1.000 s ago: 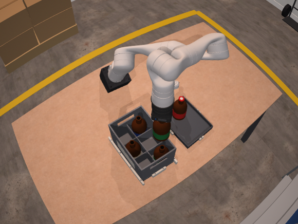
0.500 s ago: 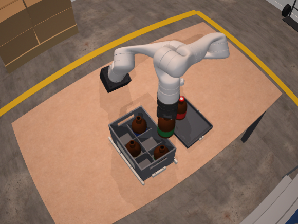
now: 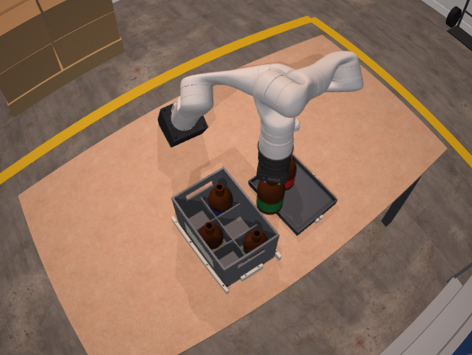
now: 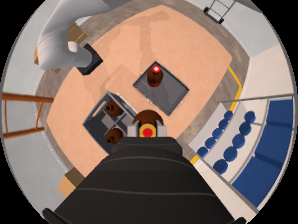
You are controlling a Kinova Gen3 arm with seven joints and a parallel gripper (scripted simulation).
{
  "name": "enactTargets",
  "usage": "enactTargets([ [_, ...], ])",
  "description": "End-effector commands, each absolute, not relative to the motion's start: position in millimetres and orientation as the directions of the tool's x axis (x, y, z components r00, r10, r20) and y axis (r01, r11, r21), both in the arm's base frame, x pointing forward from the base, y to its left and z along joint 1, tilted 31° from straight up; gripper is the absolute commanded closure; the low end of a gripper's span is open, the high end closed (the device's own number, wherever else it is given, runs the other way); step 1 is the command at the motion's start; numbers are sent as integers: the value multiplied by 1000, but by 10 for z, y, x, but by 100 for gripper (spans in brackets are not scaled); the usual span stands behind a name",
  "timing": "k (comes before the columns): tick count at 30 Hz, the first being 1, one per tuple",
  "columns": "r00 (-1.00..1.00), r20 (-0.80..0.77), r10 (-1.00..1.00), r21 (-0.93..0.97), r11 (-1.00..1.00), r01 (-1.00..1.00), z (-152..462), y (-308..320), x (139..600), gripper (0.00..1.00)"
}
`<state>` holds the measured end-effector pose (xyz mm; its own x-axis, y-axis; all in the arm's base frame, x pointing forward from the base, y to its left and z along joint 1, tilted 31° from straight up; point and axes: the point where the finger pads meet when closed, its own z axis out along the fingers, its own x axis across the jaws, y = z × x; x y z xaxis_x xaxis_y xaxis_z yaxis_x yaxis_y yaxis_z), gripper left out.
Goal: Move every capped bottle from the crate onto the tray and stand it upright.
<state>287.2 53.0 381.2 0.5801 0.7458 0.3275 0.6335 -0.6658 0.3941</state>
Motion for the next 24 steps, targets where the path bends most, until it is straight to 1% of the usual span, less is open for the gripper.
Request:
enactTargets([
  [1,577,322,750,397,-661,637,3805,584,2869,100],
  [24,577,319,752,398,-659,638,3777,984,2851,100],
])
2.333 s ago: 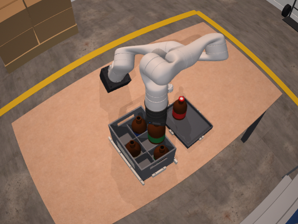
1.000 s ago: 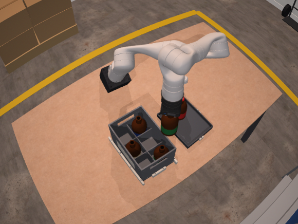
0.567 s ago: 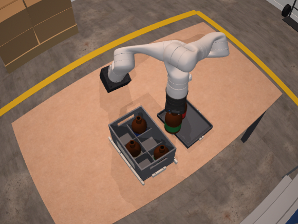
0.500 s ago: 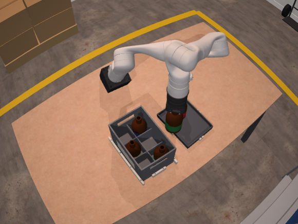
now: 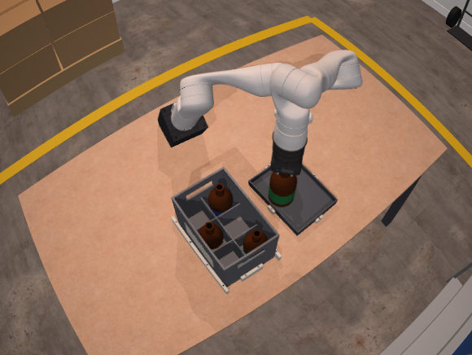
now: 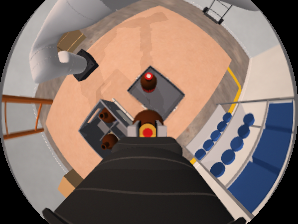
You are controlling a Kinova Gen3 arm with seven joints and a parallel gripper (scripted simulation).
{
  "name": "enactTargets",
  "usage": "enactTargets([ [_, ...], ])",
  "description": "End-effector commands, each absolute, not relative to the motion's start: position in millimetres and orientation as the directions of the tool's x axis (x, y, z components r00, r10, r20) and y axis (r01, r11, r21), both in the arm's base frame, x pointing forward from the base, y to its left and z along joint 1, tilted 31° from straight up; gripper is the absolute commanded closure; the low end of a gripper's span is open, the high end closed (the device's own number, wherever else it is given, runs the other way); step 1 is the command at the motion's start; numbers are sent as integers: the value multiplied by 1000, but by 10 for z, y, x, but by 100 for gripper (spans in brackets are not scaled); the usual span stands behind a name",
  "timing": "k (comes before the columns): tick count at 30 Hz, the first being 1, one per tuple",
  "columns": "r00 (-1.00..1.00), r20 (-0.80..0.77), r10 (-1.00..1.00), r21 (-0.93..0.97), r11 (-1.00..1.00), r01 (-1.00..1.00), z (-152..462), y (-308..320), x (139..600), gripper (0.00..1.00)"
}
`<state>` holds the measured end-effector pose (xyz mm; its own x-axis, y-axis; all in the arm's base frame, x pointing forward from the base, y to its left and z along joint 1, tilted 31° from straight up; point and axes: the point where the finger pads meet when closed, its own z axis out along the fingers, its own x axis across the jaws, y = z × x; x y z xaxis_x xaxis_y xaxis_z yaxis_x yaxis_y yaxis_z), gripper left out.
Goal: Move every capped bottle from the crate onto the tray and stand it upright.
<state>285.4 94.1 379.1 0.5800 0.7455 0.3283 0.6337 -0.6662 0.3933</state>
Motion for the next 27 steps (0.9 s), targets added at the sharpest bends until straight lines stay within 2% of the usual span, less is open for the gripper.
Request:
enactTargets([
  [1,577,319,752,399,-658,639,3775,1003,2850,100],
  [27,577,323,750,397,-661,637,3759,1408,2832,100],
])
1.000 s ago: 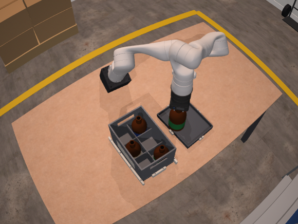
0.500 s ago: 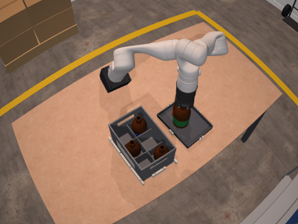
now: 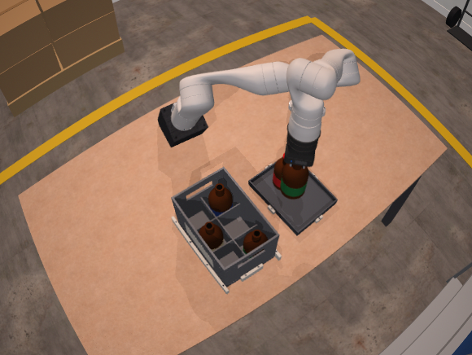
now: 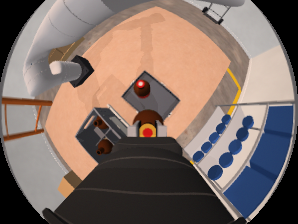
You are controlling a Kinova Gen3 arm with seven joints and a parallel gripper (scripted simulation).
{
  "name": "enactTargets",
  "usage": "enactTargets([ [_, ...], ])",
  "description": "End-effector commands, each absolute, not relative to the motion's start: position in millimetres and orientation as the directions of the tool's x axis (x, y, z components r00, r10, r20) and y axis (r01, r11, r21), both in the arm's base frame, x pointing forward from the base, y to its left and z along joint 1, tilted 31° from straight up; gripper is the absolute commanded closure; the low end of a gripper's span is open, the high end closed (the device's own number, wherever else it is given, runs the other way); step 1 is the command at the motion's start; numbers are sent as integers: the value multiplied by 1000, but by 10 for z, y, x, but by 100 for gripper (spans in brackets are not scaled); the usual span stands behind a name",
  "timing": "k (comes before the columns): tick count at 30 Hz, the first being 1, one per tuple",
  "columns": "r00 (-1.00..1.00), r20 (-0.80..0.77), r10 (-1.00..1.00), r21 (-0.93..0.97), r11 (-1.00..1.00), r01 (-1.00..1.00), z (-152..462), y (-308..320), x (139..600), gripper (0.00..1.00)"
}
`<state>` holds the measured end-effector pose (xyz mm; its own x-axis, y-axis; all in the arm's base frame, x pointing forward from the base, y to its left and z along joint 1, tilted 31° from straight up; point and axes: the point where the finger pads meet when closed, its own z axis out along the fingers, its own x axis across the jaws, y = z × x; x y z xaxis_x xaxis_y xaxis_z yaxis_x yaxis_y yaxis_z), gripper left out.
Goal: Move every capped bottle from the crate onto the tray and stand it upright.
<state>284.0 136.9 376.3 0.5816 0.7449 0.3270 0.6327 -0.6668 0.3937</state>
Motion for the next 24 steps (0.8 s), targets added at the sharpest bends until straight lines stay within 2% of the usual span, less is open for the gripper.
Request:
enactTargets([
  [1,577,322,751,397,-660,637,3757,1428,2831,100],
  [24,578,319,752,398,-659,638,3730,1814,2812,100],
])
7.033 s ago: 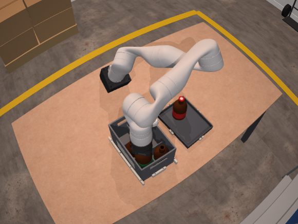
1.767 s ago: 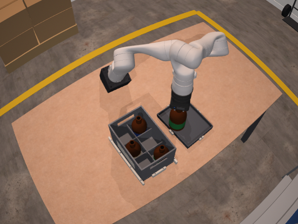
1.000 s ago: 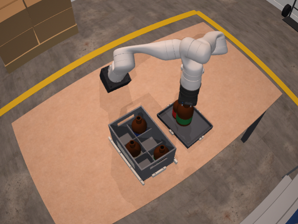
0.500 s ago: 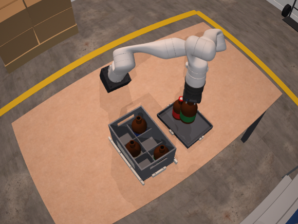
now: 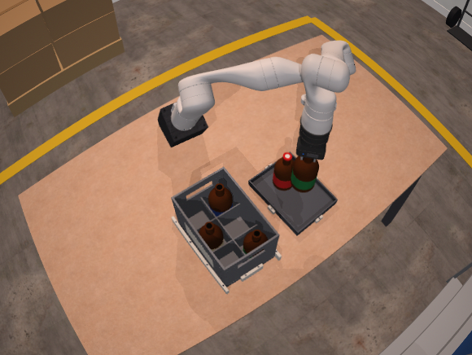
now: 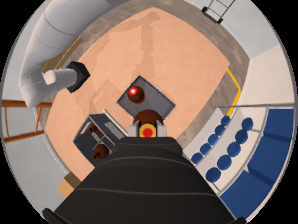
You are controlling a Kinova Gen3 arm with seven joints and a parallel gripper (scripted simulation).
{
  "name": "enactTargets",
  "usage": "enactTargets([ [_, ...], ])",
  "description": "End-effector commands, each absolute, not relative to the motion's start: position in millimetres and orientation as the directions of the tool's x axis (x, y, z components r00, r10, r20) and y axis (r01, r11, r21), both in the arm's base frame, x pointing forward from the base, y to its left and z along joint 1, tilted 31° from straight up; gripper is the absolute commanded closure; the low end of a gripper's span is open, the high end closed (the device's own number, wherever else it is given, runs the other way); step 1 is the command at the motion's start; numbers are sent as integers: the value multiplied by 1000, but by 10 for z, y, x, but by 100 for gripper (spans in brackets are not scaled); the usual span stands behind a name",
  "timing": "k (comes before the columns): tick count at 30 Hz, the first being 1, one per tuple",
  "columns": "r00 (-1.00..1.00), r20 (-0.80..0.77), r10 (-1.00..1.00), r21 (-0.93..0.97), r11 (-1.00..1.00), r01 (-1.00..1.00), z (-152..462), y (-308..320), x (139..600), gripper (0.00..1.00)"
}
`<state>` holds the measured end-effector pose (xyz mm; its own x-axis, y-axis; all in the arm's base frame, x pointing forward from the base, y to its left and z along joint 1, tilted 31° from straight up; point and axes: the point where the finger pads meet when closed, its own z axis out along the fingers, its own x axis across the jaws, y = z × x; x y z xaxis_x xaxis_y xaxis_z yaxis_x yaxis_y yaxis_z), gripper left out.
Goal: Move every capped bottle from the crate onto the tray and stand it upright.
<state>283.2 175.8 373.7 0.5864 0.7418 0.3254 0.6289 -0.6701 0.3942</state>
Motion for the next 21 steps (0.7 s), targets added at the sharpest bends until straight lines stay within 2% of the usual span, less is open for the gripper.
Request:
enactTargets([
  [1,577,319,752,399,-659,638,3728,1834,2810,100],
  [21,576,317,753,399,-657,640,3710,2164,2790,100],
])
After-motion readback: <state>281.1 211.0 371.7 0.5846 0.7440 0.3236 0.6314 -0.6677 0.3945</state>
